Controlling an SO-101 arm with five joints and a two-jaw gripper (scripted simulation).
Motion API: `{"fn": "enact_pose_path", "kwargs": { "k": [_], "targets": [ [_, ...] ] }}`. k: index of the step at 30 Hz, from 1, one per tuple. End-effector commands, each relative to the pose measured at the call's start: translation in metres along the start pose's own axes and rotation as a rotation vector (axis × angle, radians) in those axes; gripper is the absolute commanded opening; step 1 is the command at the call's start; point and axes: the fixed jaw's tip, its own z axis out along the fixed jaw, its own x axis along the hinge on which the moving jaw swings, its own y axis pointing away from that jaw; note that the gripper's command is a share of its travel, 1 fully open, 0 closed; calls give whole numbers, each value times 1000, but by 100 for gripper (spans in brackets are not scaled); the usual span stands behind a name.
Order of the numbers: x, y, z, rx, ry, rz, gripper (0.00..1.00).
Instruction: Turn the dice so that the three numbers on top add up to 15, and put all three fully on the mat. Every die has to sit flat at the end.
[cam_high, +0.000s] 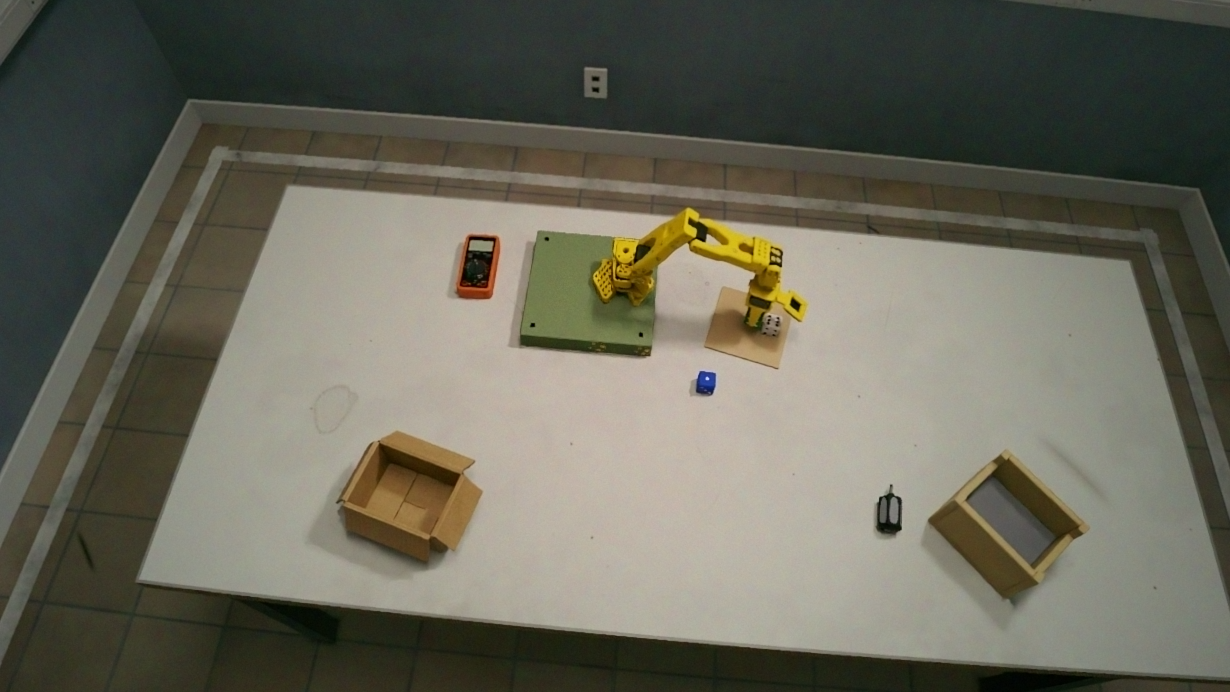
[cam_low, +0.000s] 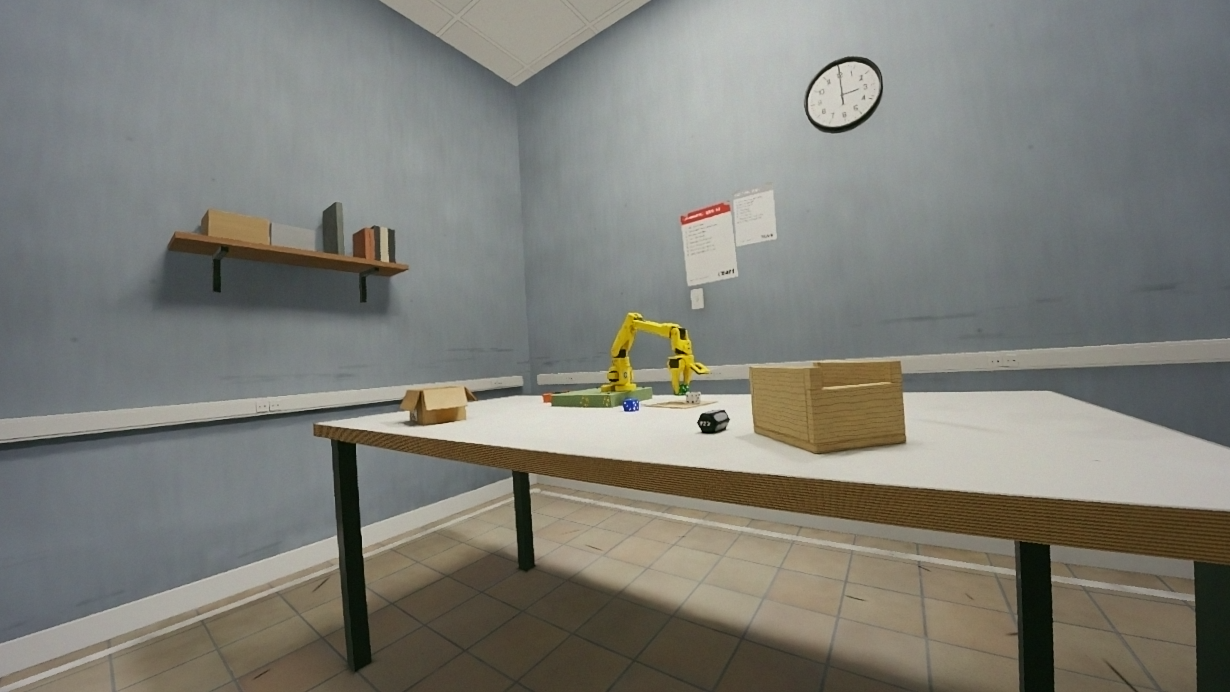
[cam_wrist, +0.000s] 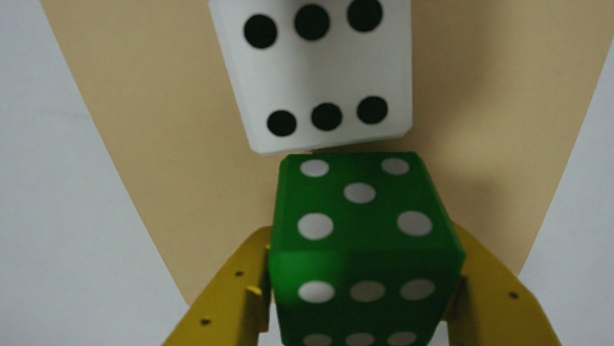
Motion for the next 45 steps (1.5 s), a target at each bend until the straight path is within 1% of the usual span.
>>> {"fn": "enact_pose_path", "kwargs": {
  "k": [1,8,17,25,34,45],
  "targets": [
    [5,2,8,5,25,-5,0],
    [5,2,8,5,25,-5,0],
    [5,2,13,5,25,-5,0],
    [5,2,14,5,25,-5,0],
    [5,2,19,5,25,-5,0],
    [5,2,22,5,25,-5,0]
  ]
}}
